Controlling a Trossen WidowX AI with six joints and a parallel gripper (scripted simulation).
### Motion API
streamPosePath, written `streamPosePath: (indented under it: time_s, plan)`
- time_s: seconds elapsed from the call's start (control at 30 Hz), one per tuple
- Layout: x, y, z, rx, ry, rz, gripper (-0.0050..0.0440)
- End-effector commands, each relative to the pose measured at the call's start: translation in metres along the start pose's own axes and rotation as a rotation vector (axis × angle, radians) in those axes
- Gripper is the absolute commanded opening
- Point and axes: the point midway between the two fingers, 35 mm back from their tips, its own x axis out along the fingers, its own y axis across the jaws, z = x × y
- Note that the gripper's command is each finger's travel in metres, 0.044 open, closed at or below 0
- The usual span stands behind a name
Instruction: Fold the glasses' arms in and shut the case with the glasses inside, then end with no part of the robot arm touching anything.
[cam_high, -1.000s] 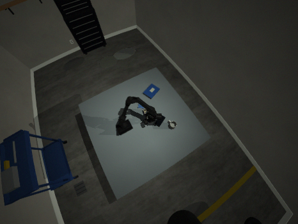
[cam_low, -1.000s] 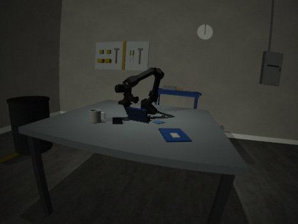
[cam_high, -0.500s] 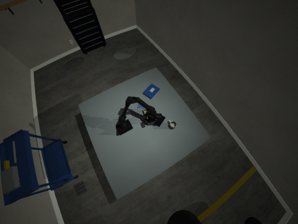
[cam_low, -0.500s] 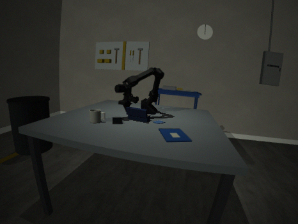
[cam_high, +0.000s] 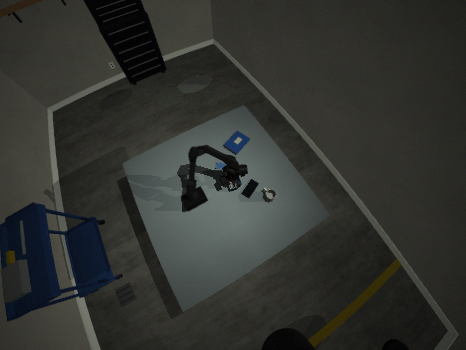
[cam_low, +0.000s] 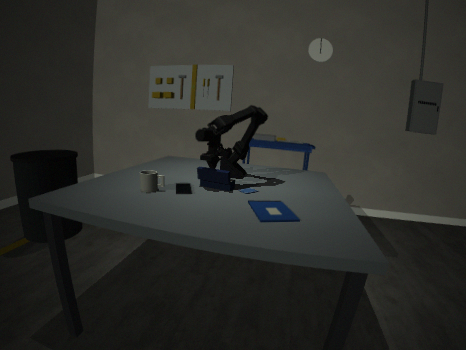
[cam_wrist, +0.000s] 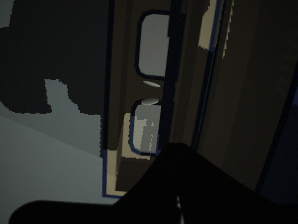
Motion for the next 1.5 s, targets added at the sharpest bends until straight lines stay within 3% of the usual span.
streamPosePath:
  time_s: [0.0,0.23,0.77,0.93,1.0,1.1,1.47]
  plan:
    - [0.0,0.002,0.029,0.005,-0.005,0.007,0.0]
    - [0.001,-0.001,0.065,0.005,-0.005,0.007,0.0]
    - [0.005,-0.005,0.116,0.005,-0.005,0.007,0.0]
    - [0.007,-0.005,0.118,0.005,-0.005,0.007,0.0]
    - [-0.005,-0.005,0.114,0.006,-0.003,0.01,0.0]
    - [-0.041,-0.005,0.117,0.005,-0.005,0.007,0.0]
    - [-0.043,-0.005,0.117,0.011,-0.005,0.007,0.0]
